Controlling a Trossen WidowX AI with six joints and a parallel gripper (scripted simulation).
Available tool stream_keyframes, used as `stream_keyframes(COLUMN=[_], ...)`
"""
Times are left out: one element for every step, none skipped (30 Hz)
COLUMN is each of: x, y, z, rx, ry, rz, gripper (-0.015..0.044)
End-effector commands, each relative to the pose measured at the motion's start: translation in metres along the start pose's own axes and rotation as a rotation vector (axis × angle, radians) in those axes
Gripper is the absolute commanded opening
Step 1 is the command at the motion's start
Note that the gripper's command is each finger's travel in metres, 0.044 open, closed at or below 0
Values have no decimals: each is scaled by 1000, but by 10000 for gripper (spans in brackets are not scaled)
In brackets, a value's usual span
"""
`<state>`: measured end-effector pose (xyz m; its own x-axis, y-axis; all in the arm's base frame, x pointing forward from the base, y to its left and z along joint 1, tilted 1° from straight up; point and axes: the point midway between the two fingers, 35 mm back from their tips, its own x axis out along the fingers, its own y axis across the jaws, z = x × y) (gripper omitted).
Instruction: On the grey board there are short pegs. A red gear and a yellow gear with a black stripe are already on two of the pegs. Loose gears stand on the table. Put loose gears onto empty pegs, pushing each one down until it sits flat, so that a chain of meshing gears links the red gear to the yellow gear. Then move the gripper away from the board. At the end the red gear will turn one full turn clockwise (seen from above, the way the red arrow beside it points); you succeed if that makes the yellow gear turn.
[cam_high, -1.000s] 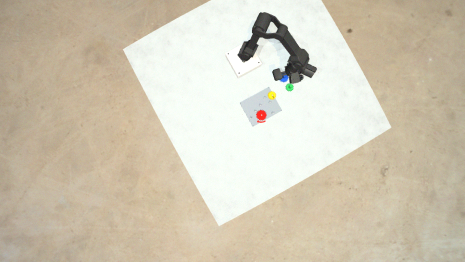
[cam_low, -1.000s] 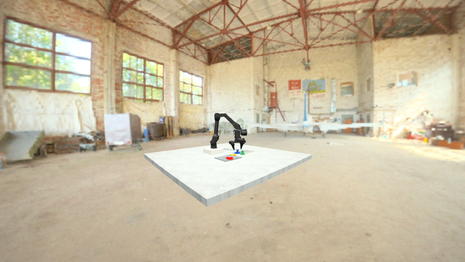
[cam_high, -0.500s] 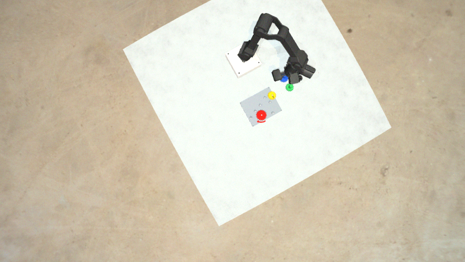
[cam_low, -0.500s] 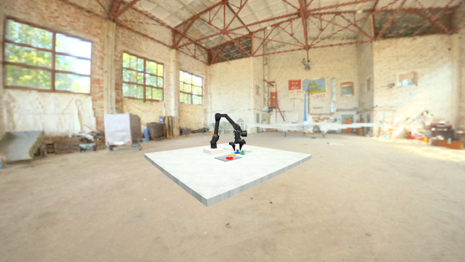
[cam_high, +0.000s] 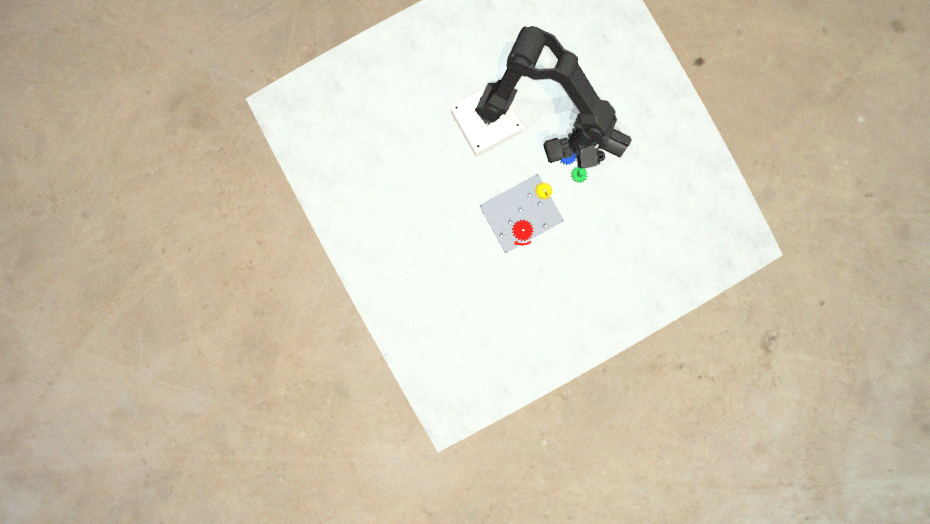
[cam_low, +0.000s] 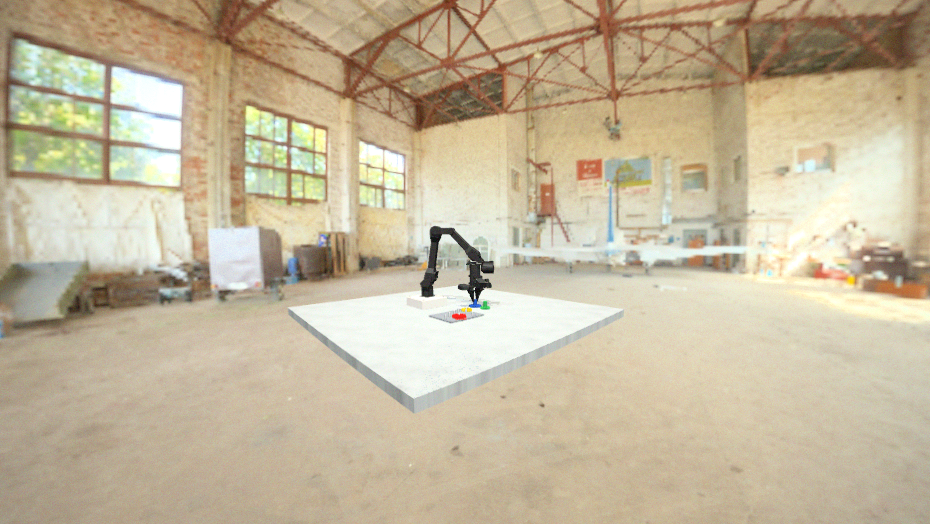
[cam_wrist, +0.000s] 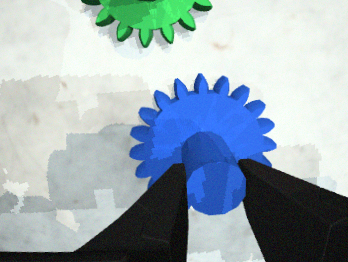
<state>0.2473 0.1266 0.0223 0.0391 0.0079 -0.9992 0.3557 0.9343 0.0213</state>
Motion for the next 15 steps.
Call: stream_keyframes(x=[0,-1,-3,-6,-8,-11,-13,-16,-18,-21,-23,-26,-28,-31,-34], y=[0,0,1,1,1,2,2,2,2,3,3,3,3,3,4], z=[0,0,1,1,2,2,2,3,3,4,4,4,4,5,5], rx=[4,4,4,4,4,4,4,4,4,4,4,4,4,4,4], ry=[1,1,1,1,0,0,0,0,0,0,0,0,0,0,0], rz=[0,0,0,0,0,0,0,0,0,0,0,1,1,1,1], gripper=[0,0,0,0,0,0,0,0,0,0,0,0,0,0,0])
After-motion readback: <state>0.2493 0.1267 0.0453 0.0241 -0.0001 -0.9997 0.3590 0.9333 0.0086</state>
